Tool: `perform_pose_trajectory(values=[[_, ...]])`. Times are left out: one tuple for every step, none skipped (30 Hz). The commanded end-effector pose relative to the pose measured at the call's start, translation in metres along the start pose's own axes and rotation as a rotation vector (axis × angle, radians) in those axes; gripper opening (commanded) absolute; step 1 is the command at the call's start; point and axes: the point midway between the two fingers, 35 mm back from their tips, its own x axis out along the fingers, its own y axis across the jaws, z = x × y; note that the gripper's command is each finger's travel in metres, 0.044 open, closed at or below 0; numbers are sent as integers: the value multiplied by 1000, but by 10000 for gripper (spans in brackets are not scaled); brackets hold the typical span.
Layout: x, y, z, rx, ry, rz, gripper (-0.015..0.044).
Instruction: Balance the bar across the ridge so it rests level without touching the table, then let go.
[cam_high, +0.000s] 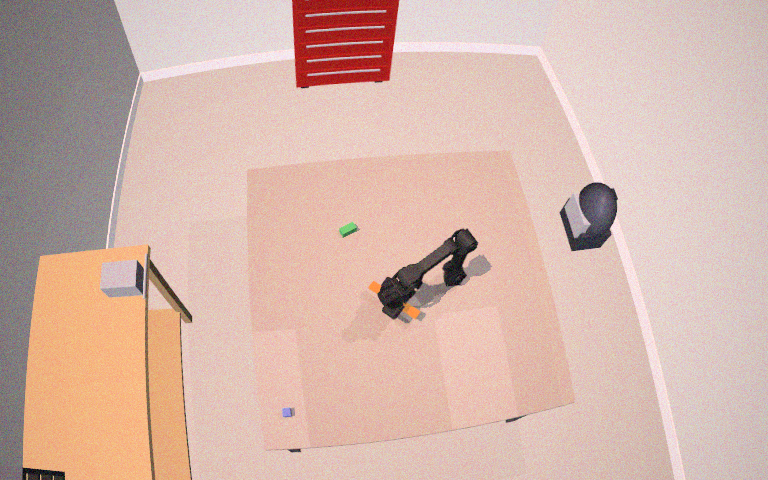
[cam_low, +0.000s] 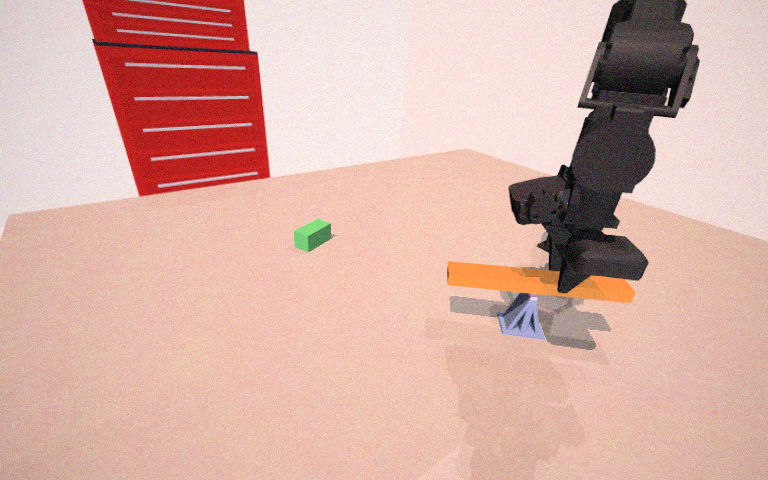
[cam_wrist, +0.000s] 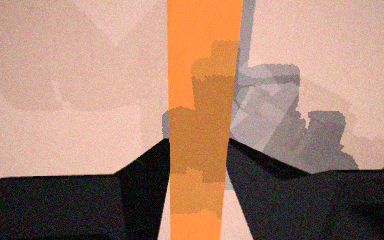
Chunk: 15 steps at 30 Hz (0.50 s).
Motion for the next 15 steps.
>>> perform_pose_trajectory(values=[[0, 0, 0, -2, -2, -2, 0], [0, 0, 0, -2, -2, -2, 0], [0, 0, 0, -2, -2, -2, 0], [0, 0, 0, -2, -2, -2, 0], [0, 0, 0, -2, -2, -2, 0], [0, 0, 0, -2, -2, -2, 0], [1, 0, 0, -2, -2, -2, 0], [1, 0, 0, -2, -2, -2, 0], [1, 0, 0, -2, -2, -2, 0], [1, 0, 0, -2, -2, -2, 0], [1, 0, 0, -2, -2, -2, 0], [1, 0, 0, -2, -2, -2, 0], [1, 0, 0, -2, -2, -2, 0], [1, 0, 0, -2, -2, -2, 0], [1, 0, 0, -2, -2, -2, 0]])
